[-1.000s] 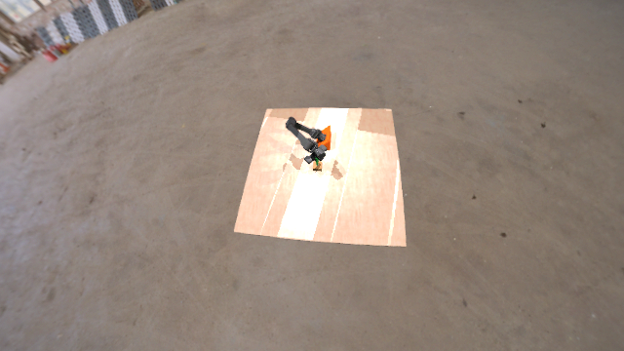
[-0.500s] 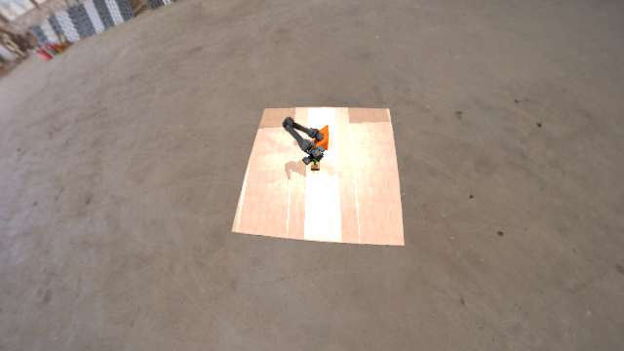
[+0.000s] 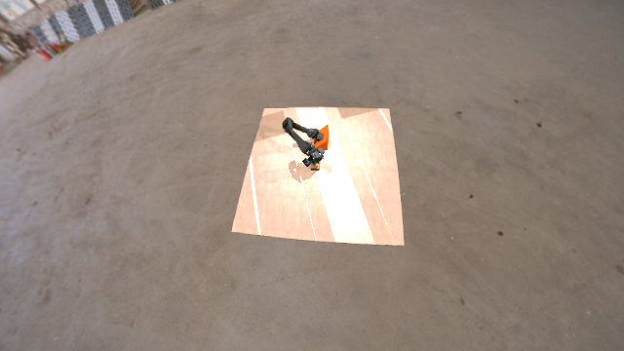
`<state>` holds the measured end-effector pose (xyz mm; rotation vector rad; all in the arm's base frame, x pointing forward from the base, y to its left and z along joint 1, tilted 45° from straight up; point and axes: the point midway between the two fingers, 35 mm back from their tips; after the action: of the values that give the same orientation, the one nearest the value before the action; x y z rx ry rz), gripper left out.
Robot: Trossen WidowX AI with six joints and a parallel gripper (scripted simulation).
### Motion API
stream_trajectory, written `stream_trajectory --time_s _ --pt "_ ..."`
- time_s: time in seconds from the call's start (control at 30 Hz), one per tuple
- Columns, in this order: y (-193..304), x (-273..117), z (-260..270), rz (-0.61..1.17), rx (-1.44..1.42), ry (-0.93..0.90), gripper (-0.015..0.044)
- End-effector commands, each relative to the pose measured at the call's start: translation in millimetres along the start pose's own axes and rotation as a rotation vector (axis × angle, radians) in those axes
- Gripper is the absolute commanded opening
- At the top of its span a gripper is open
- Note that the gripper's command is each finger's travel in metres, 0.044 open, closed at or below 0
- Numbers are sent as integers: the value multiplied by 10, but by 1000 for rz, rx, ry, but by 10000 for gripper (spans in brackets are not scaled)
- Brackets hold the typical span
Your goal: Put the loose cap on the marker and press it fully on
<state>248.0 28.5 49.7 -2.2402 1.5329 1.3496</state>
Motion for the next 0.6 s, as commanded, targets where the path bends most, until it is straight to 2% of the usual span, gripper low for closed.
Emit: stream_trajectory --time_s 0.0,0.23,0.57 --pt "9 60 -2 2 -6 4 0" --pt "9 63 -2 2 -6 4 0" --pt "11 56 5 3 -1 -1 262"
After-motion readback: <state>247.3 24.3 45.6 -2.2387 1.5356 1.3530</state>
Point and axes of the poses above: the point midway between the two fingers, 35 mm back from their tips, its own x axis out along the fingers, its own z axis across the jaws, y = z × x, and after that the axes turned 13 degrees about x, right-handed
